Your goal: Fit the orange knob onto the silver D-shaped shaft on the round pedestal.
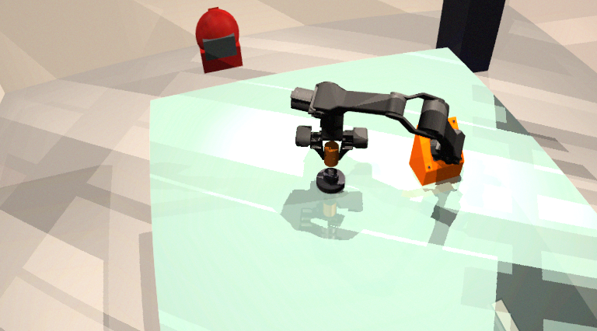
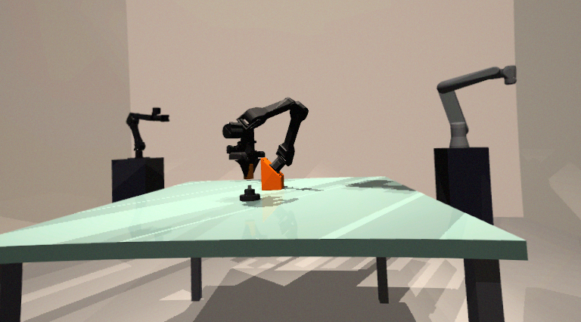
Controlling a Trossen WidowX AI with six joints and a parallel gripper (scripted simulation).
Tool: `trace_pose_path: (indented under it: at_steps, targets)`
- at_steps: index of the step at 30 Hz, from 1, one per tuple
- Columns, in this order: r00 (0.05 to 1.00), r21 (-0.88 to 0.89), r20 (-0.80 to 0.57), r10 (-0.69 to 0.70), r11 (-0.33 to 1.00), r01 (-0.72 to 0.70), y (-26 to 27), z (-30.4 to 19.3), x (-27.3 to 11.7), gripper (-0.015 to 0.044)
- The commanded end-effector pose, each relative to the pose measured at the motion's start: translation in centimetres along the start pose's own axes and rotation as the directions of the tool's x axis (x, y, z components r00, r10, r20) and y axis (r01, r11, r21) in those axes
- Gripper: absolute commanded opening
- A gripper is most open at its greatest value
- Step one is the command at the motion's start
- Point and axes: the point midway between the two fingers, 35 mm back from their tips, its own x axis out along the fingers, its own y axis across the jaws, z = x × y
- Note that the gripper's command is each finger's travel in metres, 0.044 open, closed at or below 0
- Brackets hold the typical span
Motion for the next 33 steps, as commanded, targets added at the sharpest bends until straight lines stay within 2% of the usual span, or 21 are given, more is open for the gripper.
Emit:
trace_pose_path:
  at_steps: [1, 16, 33]
  targets:
    - [1.000, 0.061, 0.002, -0.001, 0.998, 0.001, -0.01, 0.28, 0.06, 0.0000]
    - [1.000, 0.436, 0.002, -0.001, 0.900, 0.000, -0.10, -0.04, 0.06, 0.0000]
    - [1.000, 0.814, 0.002, -0.002, 0.581, -0.001, 0.15, -0.60, 0.06, 0.0000]
